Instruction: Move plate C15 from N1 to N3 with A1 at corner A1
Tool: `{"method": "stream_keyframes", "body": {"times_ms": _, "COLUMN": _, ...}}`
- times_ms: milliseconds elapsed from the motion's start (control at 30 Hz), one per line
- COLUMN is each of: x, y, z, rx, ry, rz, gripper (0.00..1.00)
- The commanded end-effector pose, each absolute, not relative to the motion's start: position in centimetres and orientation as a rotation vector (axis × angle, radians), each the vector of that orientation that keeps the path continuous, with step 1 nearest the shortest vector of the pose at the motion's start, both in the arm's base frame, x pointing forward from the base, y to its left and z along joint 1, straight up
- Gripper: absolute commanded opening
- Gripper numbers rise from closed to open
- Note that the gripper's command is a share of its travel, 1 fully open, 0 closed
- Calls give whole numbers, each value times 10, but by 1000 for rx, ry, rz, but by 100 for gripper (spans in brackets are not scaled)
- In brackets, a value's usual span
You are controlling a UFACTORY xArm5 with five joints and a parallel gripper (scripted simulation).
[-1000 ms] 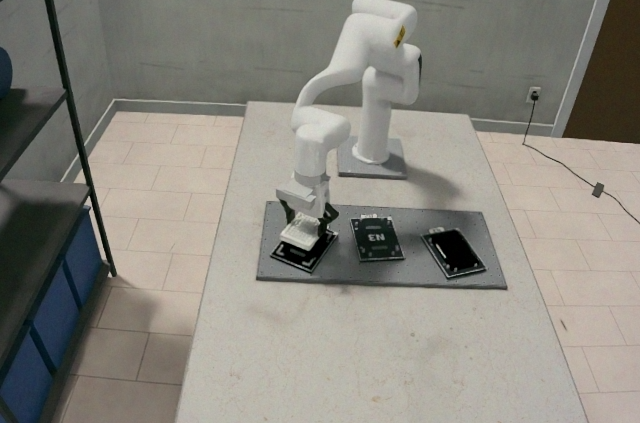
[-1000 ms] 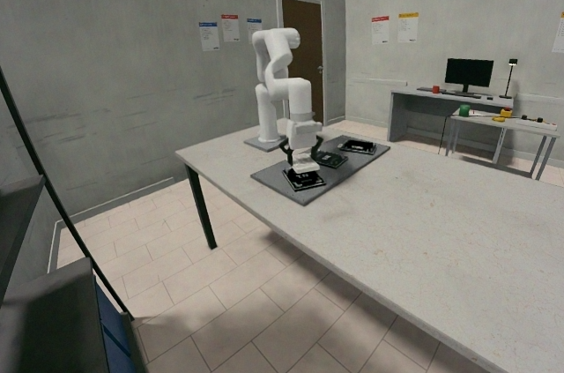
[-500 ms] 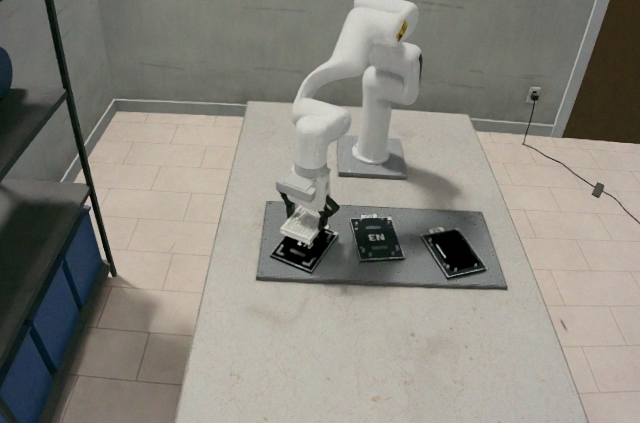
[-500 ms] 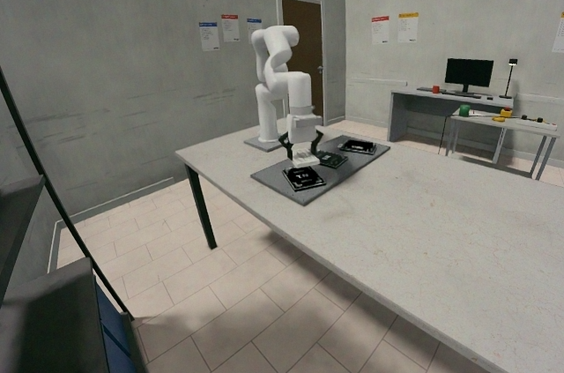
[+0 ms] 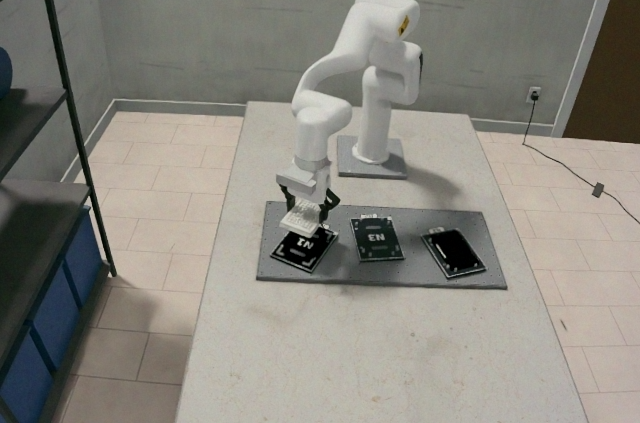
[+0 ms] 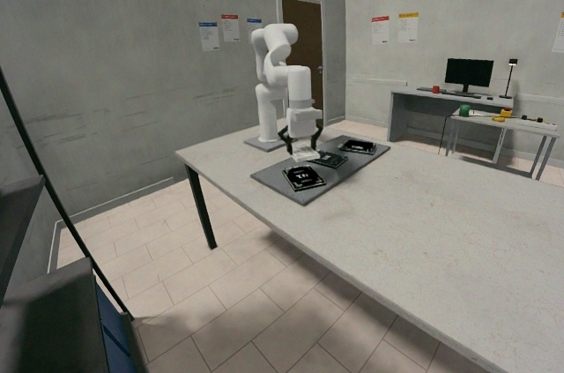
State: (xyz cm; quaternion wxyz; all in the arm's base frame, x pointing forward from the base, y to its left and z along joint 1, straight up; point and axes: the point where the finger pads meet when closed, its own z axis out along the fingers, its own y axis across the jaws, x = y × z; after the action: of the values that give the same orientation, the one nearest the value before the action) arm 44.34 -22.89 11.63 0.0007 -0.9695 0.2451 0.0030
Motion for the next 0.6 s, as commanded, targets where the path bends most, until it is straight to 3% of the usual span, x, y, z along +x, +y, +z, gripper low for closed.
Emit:
{"method": "stream_keyframes", "body": {"times_ms": 0, "x": 445, "y": -230, "z": 127, "rx": -3040, "ry": 769, "rz": 1, "gripper": 0}}
{"method": "stream_keyframes", "body": {"times_ms": 567, "x": 442, "y": -210, "z": 127, "rx": -3084, "ry": 564, "rz": 0, "gripper": 0}}
